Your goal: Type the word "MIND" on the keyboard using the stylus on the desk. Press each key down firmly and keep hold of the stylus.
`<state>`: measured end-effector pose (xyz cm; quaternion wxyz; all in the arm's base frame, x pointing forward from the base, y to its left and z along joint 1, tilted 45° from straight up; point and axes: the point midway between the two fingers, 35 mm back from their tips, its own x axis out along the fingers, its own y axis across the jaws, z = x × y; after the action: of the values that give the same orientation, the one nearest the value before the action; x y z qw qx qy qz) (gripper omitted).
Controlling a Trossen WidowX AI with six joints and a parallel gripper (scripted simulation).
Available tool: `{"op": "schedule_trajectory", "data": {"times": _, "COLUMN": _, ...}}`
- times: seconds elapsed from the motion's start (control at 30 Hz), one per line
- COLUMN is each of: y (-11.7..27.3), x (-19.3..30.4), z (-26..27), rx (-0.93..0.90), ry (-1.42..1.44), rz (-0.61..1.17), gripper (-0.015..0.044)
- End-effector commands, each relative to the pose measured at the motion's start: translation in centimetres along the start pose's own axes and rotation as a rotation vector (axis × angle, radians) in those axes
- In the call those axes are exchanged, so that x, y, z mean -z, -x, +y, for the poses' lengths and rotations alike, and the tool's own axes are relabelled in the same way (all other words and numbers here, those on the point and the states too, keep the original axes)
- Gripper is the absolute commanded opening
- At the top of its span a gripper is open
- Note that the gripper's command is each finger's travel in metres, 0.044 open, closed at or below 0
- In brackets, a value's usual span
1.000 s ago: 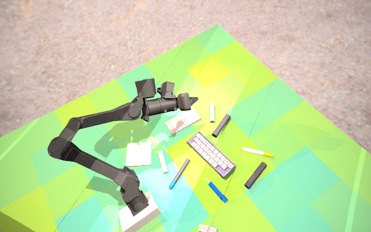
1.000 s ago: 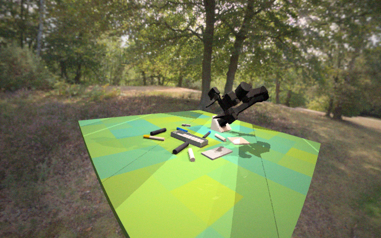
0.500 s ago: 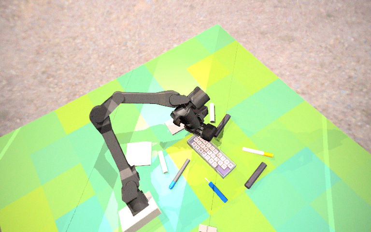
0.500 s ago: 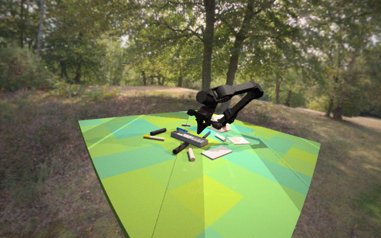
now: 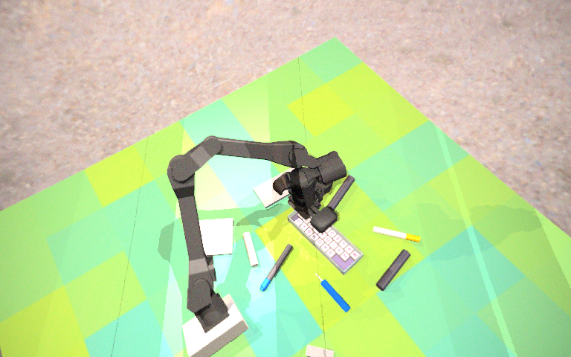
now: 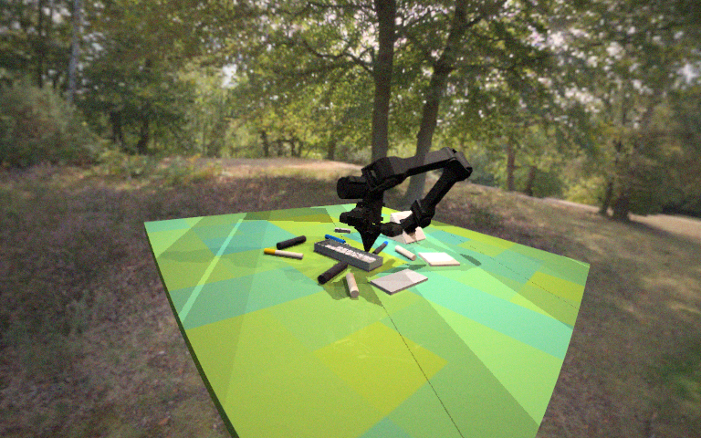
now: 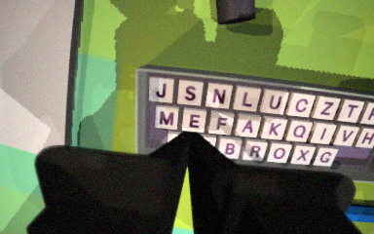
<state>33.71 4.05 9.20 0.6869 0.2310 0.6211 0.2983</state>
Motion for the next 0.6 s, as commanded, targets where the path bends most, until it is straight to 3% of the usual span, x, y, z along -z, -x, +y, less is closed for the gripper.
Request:
{"op": "schedule_trajectory", "data": {"times": 0.0, "y": 0.0, "x": -0.2, "z": -0.3, "rx": -0.007, "ry": 0.003, "rz": -0.001, "gripper": 0.0000}}
{"op": "schedule_trajectory", "data": {"times": 0.17, "y": 0.0, "x": -0.2, "z": -6.8, "rx": -0.004, "ry": 0.004, "rz": -0.001, "gripper": 0.0000}}
{"op": "schedule_trajectory", "data": {"times": 0.57, "y": 0.0, "x": -0.2, "z": -7.1, "rx": -0.004, "ry": 0.004, "rz": -0.001, "gripper": 0.0000}}
